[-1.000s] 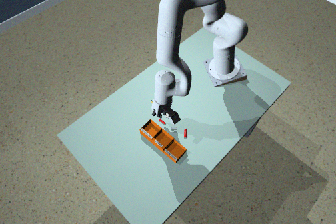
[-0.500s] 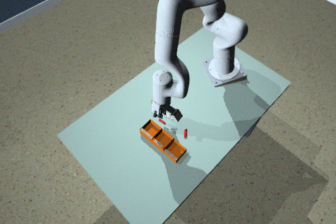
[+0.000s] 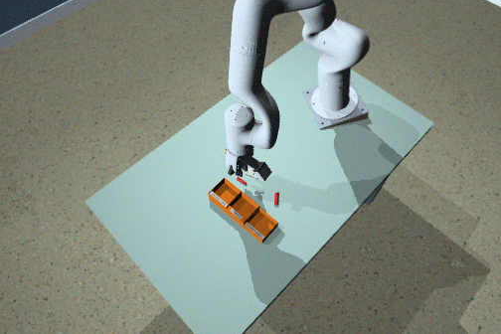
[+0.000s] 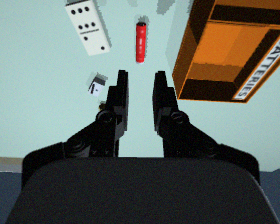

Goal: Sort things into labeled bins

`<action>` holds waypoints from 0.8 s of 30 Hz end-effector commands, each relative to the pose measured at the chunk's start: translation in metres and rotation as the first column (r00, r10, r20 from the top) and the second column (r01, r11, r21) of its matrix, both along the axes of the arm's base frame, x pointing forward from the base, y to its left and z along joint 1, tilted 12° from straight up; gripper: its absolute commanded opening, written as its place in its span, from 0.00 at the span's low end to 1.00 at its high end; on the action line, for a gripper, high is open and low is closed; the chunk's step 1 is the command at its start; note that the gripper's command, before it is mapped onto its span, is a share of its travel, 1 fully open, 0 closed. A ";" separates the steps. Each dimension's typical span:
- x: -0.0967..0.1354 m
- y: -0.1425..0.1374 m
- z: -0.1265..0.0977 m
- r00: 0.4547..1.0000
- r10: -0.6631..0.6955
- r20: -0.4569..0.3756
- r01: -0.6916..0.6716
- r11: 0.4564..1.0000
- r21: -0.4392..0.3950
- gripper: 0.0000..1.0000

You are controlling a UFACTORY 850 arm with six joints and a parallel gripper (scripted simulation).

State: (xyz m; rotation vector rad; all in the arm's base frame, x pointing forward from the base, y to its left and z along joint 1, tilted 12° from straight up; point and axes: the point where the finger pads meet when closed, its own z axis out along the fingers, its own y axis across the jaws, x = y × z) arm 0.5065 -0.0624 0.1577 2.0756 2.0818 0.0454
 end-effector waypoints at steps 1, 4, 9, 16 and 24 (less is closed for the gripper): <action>0.001 0.000 0.001 1.000 0.000 0.001 0.000 1.000 0.001 0.23; 0.001 0.000 0.001 1.000 0.000 0.001 0.000 1.000 0.000 0.23; 0.001 0.000 0.001 1.000 0.000 0.001 0.000 1.000 0.001 0.23; 0.003 -0.002 -0.015 1.000 0.000 0.001 0.000 1.000 0.001 0.23; 0.007 -0.005 -0.038 1.000 0.000 0.001 0.000 1.000 0.001 0.23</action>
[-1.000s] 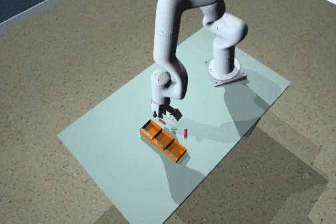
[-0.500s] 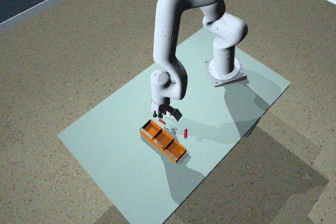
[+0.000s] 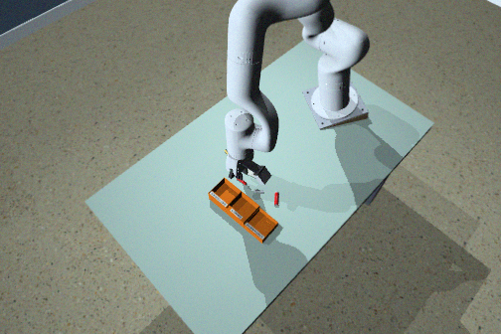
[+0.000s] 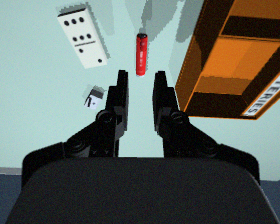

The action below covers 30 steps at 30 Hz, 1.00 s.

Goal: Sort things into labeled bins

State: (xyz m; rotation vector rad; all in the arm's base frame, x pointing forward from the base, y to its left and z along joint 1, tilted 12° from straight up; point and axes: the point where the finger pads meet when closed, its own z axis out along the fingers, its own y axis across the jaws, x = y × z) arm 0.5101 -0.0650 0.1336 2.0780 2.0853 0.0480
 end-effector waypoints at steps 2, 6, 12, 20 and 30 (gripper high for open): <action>0.005 -0.003 -0.022 1.000 0.000 0.003 0.000 1.000 -0.003 0.23; 0.007 -0.004 -0.032 1.000 0.000 0.003 0.000 1.000 -0.003 0.23; 0.007 -0.004 -0.032 1.000 0.000 0.003 0.000 1.000 -0.003 0.23; 0.008 -0.005 -0.041 1.000 0.000 0.003 0.000 1.000 -0.003 0.23; 0.009 -0.006 -0.044 1.000 0.000 0.003 0.000 1.000 -0.003 0.23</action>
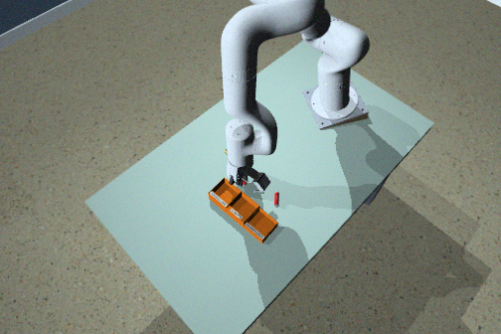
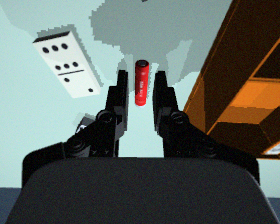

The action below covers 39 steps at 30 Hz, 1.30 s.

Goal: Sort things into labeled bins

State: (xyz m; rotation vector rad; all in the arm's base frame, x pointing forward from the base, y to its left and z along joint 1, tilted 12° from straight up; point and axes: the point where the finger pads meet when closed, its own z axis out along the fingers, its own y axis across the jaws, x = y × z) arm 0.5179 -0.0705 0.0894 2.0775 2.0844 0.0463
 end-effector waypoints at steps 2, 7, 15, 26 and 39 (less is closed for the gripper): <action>0.001 0.000 0.000 1.000 0.000 0.003 0.000 1.000 -0.002 0.23; 0.001 0.000 0.000 1.000 0.000 0.003 0.000 1.000 -0.002 0.23; 0.001 0.000 0.000 1.000 0.000 0.003 0.000 1.000 -0.002 0.00; 0.001 0.000 0.000 1.000 0.000 0.003 0.000 1.000 -0.002 0.00; 0.001 0.000 0.000 1.000 0.000 0.003 0.000 1.000 -0.002 0.00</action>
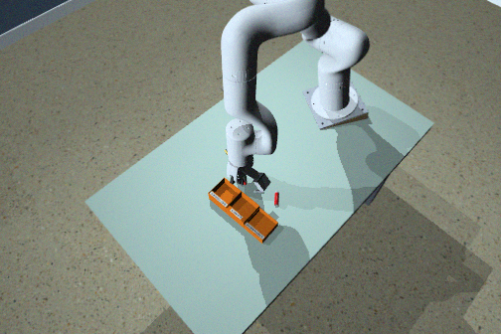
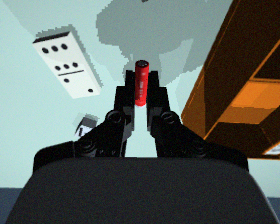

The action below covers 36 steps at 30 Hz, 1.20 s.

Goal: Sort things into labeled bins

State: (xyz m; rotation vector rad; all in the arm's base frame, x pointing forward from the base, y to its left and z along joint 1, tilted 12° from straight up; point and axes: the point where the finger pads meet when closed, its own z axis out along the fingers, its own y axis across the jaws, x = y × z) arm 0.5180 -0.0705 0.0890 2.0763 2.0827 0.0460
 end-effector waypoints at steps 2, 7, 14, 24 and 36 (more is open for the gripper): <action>-0.001 0.001 0.007 1.000 0.000 0.002 0.000 1.000 0.000 0.00; -0.003 0.003 0.023 1.000 0.000 0.002 0.000 1.000 0.000 0.00; -0.006 0.005 0.040 1.000 0.000 0.002 0.000 1.000 0.000 0.00; -0.009 0.007 0.059 1.000 0.000 0.002 0.000 1.000 0.000 0.00; -0.009 0.007 0.059 1.000 0.000 0.002 0.000 1.000 0.000 0.00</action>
